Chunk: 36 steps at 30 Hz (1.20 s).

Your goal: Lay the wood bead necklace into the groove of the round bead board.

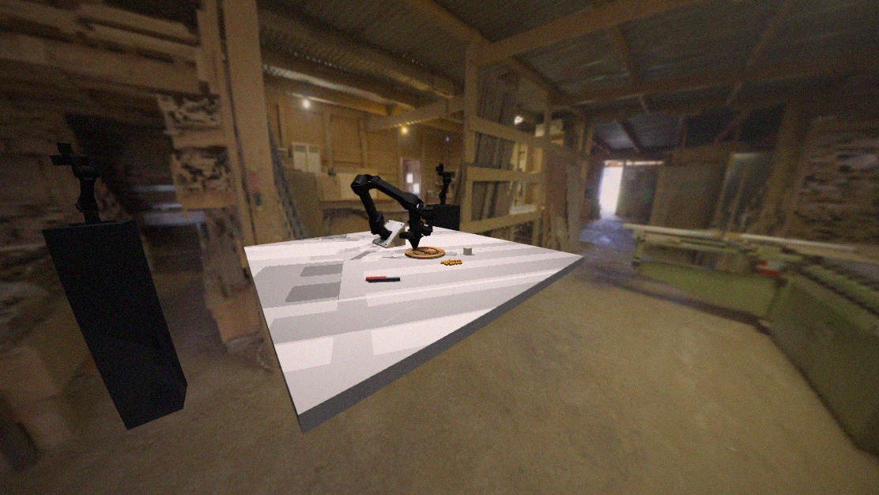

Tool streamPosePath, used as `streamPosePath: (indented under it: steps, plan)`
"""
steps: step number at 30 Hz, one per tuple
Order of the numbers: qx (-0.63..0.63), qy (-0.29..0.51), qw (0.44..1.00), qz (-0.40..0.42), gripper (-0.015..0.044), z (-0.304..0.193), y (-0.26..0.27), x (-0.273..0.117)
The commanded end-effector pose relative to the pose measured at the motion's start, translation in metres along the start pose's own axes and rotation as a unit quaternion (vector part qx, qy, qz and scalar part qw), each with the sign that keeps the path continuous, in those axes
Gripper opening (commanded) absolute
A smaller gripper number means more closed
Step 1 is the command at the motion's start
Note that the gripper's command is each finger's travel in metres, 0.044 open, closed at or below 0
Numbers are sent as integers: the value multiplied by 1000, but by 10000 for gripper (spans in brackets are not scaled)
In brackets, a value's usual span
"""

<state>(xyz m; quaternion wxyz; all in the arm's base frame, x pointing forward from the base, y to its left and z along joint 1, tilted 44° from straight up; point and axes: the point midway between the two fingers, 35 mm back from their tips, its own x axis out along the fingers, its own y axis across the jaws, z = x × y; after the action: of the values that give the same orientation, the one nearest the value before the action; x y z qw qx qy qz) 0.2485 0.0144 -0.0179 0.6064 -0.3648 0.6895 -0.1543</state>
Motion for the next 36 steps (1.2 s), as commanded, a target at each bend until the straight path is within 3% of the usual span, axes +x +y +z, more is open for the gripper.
streamPosePath:
  steps: [1,32,36]
  plan:
    - [0,0,1000,0,0,0,0,0]
    - [-1,1,1000,-3,0,-9,-12,2]
    - [0,-1,1000,-1,105,-8,-11,-1]
